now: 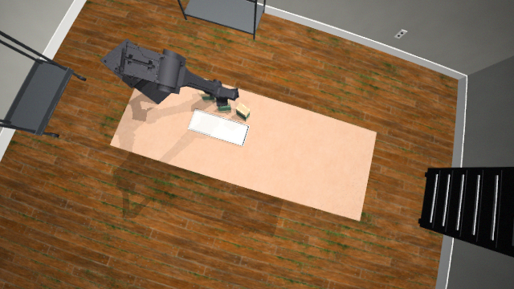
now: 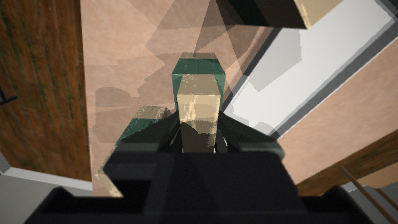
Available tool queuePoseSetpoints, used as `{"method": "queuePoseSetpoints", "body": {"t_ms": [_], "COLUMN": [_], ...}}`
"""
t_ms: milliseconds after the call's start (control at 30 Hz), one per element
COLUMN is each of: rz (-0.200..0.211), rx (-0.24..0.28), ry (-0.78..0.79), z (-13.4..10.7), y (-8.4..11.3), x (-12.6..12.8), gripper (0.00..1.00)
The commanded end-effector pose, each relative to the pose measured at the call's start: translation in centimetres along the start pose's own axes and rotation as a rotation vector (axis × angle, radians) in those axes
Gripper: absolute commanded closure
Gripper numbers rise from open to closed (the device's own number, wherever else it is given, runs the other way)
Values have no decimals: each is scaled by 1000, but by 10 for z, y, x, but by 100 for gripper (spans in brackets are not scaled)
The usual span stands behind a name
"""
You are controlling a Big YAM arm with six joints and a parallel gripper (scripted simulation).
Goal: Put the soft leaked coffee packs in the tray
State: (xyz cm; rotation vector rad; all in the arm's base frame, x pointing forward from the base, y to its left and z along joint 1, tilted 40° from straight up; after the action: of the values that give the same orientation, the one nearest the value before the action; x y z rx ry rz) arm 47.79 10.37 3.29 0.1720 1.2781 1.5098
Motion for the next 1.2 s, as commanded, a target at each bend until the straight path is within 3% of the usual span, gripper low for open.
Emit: {"method": "queuePoseSetpoints", "body": {"t_ms": [0,1067,1167], "rz": [-3,-2,0], "rx": [5,6,0], "ry": [7,8,10], "z": [-1,-1,2], "y": [-7,-7,4], "x": [-2,-2,-1], "gripper": [75,75,75]}}
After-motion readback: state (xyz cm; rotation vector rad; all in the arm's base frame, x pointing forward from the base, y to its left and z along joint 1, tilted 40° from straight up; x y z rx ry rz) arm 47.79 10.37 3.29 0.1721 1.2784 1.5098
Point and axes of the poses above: the point where the finger pads meet when closed, its own y axis back along the fingers, its own x axis across the jaws, z = x × y, the point moved 4 cm from there along y, back along the fingers, and after that the axes turned 1 degree about -y, right-handed, at the moved point
